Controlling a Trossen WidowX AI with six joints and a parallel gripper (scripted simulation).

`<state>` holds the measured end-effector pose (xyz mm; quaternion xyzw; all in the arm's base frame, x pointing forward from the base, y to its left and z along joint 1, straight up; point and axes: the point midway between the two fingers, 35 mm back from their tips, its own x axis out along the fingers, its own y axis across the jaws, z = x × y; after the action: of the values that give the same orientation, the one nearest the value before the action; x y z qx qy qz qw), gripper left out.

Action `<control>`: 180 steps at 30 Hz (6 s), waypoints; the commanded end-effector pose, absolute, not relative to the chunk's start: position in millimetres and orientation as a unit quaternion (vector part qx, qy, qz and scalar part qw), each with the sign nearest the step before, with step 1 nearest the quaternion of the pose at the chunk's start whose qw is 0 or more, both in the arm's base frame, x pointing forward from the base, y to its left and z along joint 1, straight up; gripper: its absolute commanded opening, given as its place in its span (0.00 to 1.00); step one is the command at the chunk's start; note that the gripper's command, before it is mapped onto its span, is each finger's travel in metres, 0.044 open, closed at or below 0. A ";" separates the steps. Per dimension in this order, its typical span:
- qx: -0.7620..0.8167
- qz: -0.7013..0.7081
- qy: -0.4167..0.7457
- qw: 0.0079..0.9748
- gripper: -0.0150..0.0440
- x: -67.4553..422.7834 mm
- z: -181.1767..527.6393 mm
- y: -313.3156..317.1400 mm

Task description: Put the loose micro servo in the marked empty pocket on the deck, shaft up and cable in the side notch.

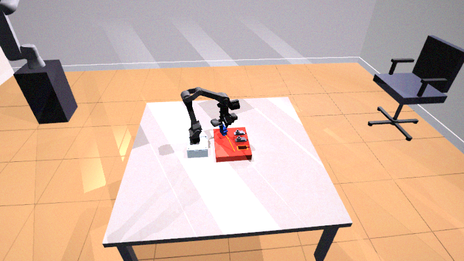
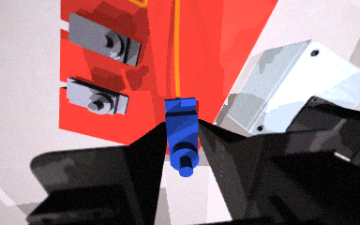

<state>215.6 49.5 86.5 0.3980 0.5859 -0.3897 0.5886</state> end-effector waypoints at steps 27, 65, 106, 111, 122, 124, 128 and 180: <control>0.397 -0.390 0.582 0.593 0.25 233.0 88.6 -14.6; 0.193 -0.194 0.673 0.687 0.25 231.0 88.9 -73.7; 0.007 -0.011 0.698 0.716 0.25 305.1 91.7 -75.6; 0.007 -0.011 0.698 0.716 0.25 324.2 92.3 -75.9; 0.007 -0.011 0.697 0.717 0.25 340.7 89.3 -76.3; 0.007 -0.011 0.697 0.717 0.25 340.9 86.5 -76.3; 0.007 -0.011 0.697 0.717 0.25 341.1 80.0 -76.3; 0.007 -0.011 0.697 0.717 0.25 340.5 54.5 -75.8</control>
<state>341.7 -76.4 57.8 0.0056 0.6957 -0.0110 0.7182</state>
